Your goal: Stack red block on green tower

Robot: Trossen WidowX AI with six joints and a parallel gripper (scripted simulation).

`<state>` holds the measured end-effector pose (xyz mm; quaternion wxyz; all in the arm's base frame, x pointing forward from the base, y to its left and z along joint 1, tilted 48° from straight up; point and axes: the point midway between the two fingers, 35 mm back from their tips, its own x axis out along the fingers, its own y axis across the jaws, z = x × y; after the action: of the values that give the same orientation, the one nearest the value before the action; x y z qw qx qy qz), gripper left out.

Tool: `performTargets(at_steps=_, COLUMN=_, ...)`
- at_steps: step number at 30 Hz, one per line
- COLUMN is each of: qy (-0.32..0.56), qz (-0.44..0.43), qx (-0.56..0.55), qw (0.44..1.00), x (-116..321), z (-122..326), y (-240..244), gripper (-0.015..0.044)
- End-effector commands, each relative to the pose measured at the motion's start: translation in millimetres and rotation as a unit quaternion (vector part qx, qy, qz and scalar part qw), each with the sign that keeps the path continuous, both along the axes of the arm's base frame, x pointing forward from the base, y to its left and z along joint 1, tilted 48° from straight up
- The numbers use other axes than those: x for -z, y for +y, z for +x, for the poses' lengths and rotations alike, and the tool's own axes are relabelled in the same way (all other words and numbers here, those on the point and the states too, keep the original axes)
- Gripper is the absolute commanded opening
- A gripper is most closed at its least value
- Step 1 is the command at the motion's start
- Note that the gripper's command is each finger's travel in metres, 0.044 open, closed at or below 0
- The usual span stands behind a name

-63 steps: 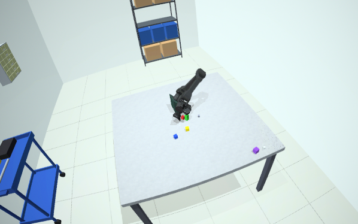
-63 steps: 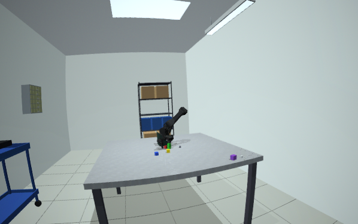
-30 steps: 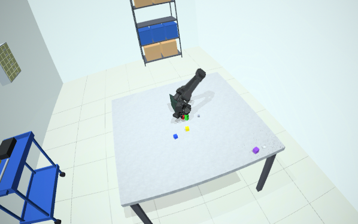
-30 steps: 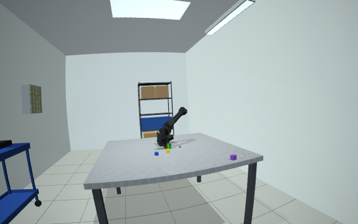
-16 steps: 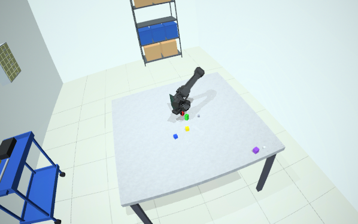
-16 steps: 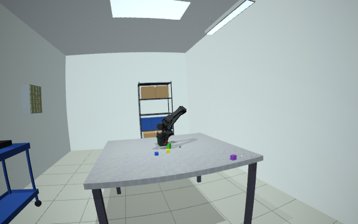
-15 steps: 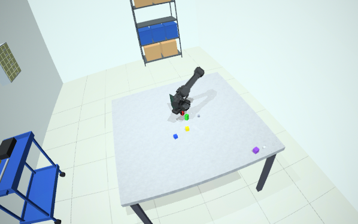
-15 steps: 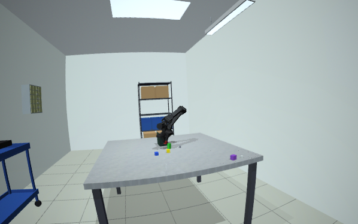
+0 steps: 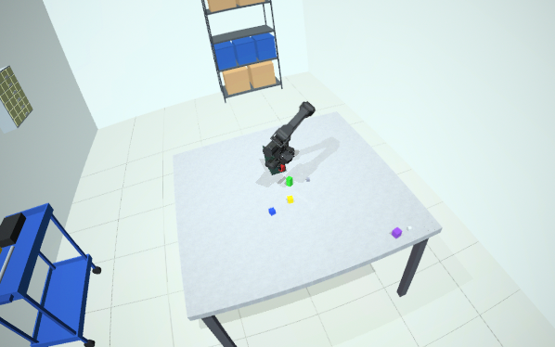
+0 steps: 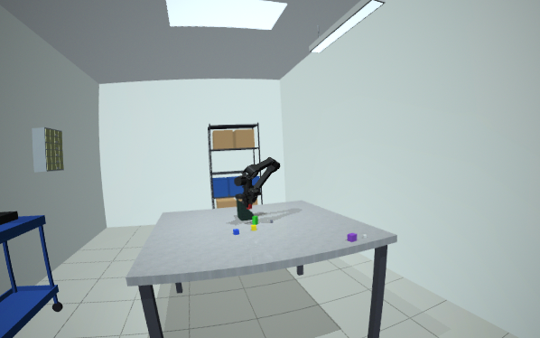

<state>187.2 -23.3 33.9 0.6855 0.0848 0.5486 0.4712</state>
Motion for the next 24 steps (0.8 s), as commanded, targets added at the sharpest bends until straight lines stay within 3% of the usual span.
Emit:
performTargets(at_steps=1, qy=-0.006, qz=-0.005, qx=-0.002, qw=1.0, x=-11, z=1, y=-12, gripper=0.0)
performTargets(at_steps=24, qy=-0.006, qz=-0.004, qx=-0.002, qw=1.0, x=-33, z=24, y=11, gripper=0.0)
